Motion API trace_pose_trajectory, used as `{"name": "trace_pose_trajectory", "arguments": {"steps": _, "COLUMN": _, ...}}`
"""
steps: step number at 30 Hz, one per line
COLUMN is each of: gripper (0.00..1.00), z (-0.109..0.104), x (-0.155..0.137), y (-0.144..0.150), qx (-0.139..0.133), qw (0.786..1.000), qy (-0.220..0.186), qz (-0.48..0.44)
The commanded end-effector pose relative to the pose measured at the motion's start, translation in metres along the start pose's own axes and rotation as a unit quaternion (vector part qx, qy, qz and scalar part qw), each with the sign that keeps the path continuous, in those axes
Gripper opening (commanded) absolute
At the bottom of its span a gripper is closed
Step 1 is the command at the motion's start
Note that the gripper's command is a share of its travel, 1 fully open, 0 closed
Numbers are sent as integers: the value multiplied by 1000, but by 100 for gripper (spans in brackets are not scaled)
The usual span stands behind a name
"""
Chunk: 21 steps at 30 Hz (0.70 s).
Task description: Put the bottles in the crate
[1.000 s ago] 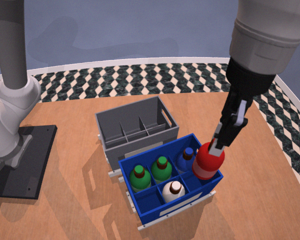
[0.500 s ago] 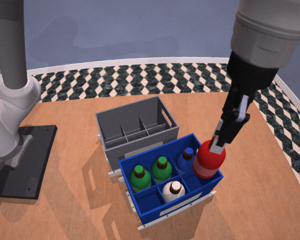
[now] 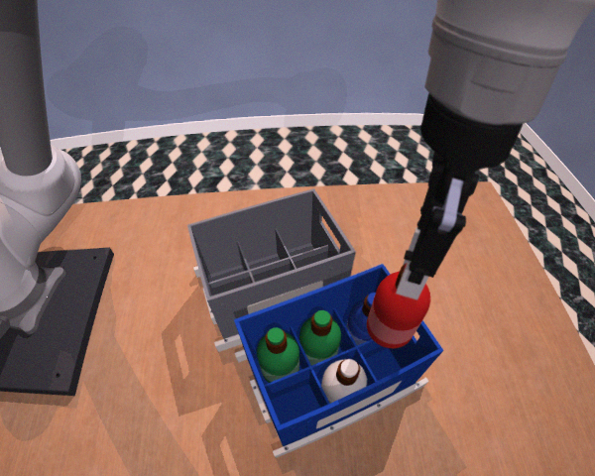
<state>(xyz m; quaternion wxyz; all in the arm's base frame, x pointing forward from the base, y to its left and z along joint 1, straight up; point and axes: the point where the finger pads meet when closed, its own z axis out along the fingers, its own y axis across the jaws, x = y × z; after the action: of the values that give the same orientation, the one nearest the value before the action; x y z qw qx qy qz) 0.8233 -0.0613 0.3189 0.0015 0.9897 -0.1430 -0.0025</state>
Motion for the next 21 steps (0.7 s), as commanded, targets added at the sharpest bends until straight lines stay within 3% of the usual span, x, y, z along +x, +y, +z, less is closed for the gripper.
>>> {"name": "trace_pose_trajectory", "arguments": {"steps": 1, "gripper": 0, "z": 0, "x": -7, "y": 0, "qx": 0, "qw": 1000, "qy": 0, "qz": 0}}
{"name": "trace_pose_trajectory", "arguments": {"steps": 21, "gripper": 0, "z": 0, "x": -43, "y": -3, "qx": 0, "qw": 1000, "qy": 0, "qz": 0}}
